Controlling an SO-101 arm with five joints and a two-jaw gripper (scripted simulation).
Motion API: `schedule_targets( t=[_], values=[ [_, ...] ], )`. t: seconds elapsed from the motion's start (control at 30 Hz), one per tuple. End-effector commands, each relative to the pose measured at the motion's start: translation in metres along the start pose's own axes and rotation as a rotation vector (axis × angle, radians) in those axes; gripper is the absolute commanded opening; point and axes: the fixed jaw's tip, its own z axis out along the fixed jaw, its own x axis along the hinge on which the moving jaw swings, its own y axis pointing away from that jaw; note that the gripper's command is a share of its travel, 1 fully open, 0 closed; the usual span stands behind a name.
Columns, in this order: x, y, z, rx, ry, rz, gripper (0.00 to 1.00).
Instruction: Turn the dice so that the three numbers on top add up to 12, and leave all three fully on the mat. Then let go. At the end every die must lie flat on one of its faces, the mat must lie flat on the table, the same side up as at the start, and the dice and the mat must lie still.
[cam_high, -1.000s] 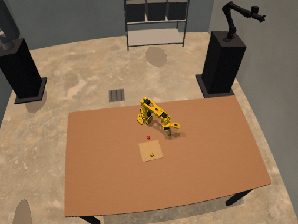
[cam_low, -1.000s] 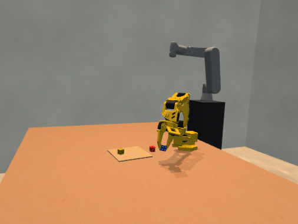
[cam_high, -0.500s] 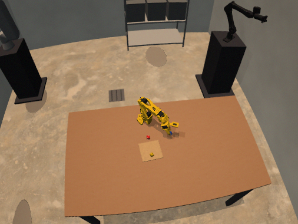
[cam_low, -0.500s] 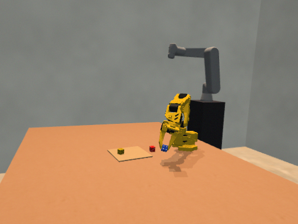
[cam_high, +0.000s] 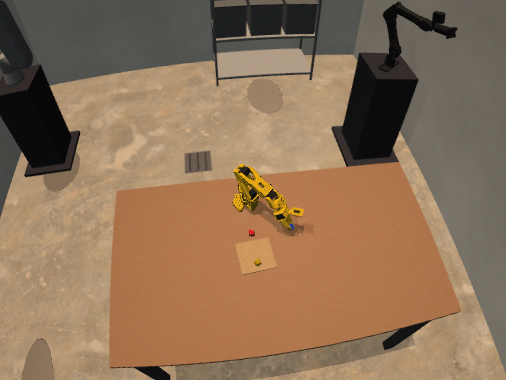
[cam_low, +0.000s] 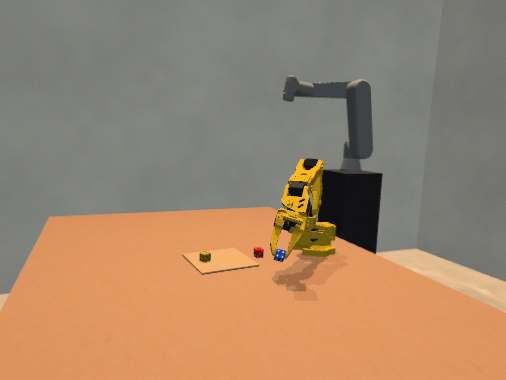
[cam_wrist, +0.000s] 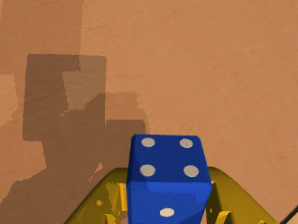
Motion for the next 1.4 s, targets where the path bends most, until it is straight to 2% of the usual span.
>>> schedule_targets(
  t=[0.0,0.2,0.43,0.5,0.7,0.9,1.37],
  values=[
    [-0.014,-0.001,0.001,0.029,-0.115,0.035,0.00],
    [-0.019,0.002,0.005,0.050,-0.258,0.130,0.00],
    [-0.023,0.007,0.002,0.053,-0.421,0.236,0.00],
    [-0.023,0.007,0.002,0.053,-0.421,0.236,0.00],
    [-0.024,0.009,-0.004,0.045,-0.514,0.295,0.00],
    [-0.024,0.010,-0.007,0.040,-0.548,0.317,0.00],
    [-0.024,0.010,-0.007,0.040,-0.550,0.318,0.00]
  ],
)
